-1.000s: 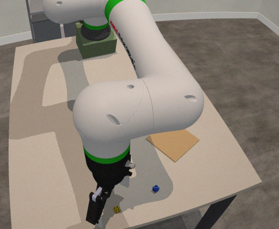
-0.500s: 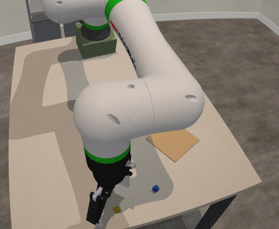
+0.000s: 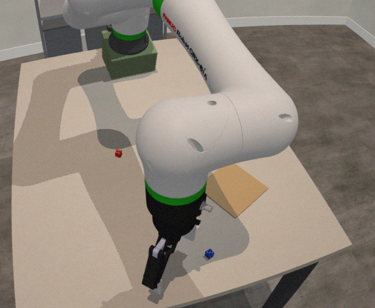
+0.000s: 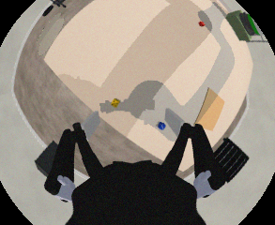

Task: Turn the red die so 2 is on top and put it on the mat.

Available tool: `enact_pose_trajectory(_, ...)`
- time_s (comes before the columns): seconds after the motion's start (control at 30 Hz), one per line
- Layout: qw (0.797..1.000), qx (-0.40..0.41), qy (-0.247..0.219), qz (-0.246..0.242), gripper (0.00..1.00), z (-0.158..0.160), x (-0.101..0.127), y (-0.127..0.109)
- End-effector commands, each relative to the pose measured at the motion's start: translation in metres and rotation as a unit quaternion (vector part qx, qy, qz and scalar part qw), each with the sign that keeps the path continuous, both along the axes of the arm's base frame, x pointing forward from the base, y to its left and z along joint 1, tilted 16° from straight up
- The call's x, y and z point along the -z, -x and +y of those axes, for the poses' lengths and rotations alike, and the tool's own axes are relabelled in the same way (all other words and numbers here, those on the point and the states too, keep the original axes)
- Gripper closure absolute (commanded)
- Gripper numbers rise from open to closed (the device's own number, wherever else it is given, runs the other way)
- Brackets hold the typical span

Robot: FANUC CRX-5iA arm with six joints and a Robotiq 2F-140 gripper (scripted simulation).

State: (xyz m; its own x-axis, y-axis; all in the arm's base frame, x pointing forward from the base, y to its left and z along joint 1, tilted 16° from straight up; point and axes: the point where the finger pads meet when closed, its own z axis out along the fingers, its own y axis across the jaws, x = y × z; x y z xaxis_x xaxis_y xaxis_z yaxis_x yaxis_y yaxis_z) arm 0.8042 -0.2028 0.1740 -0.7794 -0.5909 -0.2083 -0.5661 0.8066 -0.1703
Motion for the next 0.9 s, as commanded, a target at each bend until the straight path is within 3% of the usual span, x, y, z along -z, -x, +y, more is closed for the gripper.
enact_pose_trajectory(0.0, 1.000, 0.001, 0.002, -0.004, 0.00, 0.041, 0.001, 0.004)
enact_pose_trajectory(0.3, 1.000, 0.001, 0.002, -0.004, 0.00, 0.083, 0.003, 0.008)
enact_pose_trajectory(0.87, 1.000, 0.001, 0.002, -0.004, 0.00, 0.085, 0.003, 0.008)
